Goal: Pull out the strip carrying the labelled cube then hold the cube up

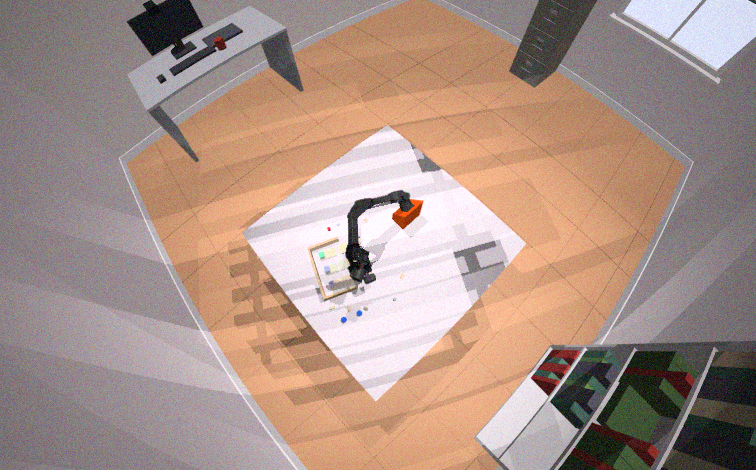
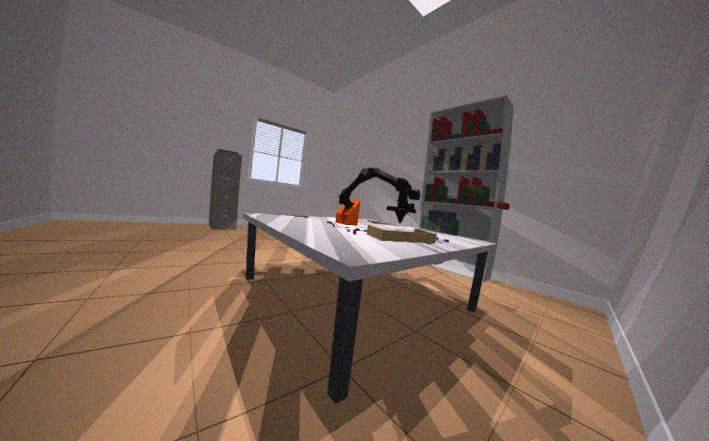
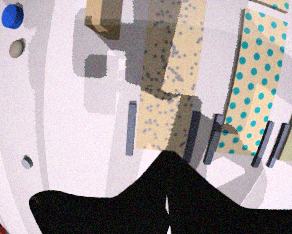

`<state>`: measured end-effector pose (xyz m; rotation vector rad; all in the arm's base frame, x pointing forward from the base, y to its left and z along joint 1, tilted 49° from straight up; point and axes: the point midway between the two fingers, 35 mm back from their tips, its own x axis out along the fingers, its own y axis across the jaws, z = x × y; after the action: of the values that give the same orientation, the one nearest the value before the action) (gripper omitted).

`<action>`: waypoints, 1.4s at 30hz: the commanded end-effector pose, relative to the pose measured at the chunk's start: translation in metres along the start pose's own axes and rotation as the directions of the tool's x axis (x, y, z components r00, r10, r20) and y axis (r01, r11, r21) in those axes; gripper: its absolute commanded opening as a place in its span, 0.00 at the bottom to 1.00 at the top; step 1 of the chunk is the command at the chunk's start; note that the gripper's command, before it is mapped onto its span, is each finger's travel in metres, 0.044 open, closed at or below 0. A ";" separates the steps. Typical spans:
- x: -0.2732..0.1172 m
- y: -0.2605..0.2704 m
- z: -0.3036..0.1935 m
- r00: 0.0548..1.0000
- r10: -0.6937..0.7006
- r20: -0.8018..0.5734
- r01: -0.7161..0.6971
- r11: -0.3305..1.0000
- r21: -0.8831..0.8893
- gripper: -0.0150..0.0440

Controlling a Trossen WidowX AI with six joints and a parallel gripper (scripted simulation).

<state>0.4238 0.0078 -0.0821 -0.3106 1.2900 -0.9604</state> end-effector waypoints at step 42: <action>0.063 0.000 -0.005 1.000 -0.006 -0.003 0.006 1.000 -0.008 0.25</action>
<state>0.4174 -0.0373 -0.1260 -0.3098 1.2980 -0.9646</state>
